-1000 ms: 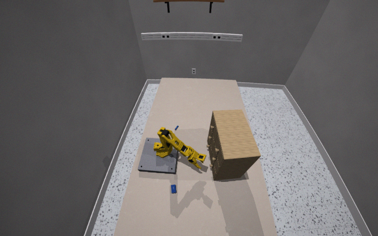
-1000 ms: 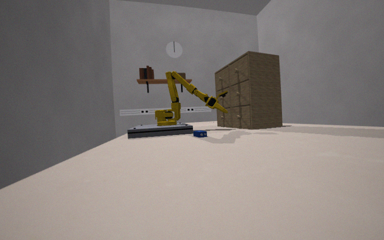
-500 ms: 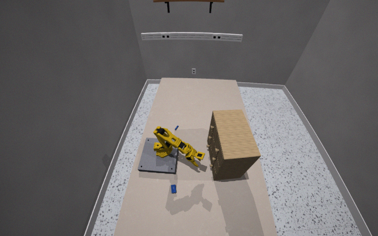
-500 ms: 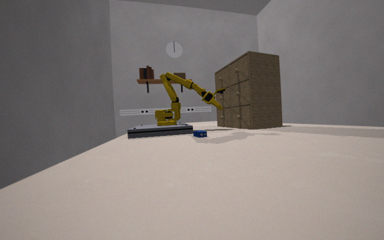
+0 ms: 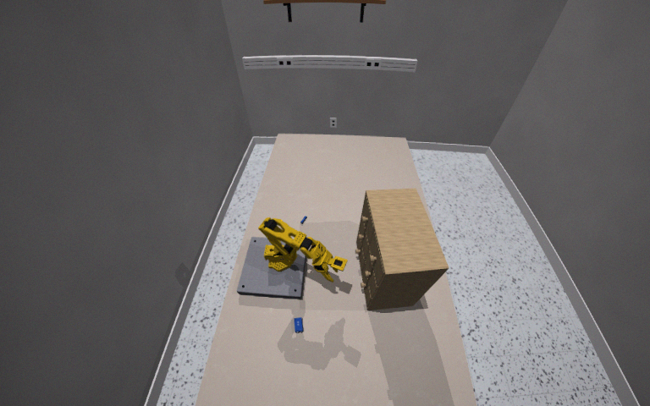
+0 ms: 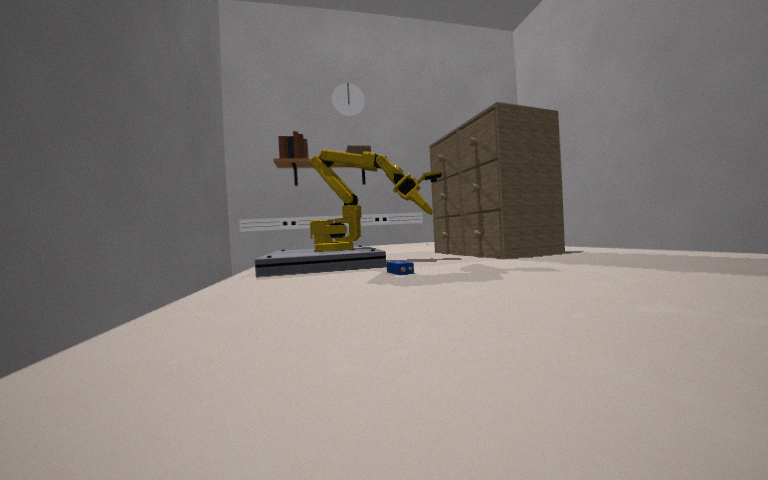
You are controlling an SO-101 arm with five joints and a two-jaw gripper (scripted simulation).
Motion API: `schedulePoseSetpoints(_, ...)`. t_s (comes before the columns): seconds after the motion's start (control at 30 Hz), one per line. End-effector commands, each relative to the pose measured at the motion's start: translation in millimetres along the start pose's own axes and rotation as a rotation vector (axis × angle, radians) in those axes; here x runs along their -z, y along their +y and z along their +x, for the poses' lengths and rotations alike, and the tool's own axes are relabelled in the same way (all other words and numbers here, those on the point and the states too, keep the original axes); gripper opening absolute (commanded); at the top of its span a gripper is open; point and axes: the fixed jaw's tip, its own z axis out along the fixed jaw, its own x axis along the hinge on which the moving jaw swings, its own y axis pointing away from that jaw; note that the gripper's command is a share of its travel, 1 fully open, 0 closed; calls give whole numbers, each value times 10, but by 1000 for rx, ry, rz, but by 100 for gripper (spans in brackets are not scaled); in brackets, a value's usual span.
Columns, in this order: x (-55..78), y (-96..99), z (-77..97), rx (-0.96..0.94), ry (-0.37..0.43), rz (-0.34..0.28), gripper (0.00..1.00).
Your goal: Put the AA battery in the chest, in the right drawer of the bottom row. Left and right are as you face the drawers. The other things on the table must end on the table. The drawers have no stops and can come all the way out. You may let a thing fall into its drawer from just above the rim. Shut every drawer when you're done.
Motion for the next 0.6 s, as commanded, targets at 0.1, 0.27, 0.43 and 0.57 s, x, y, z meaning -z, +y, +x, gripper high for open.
schedulePoseSetpoints(0.1,187,-17,55,1,39,4,21)
schedulePoseSetpoints(0.27,314,-15,145,2,82,3,21)
schedulePoseSetpoints(0.43,416,-13,226,2,116,2,21)
schedulePoseSetpoints(0.57,493,-10,292,2,142,1,21)
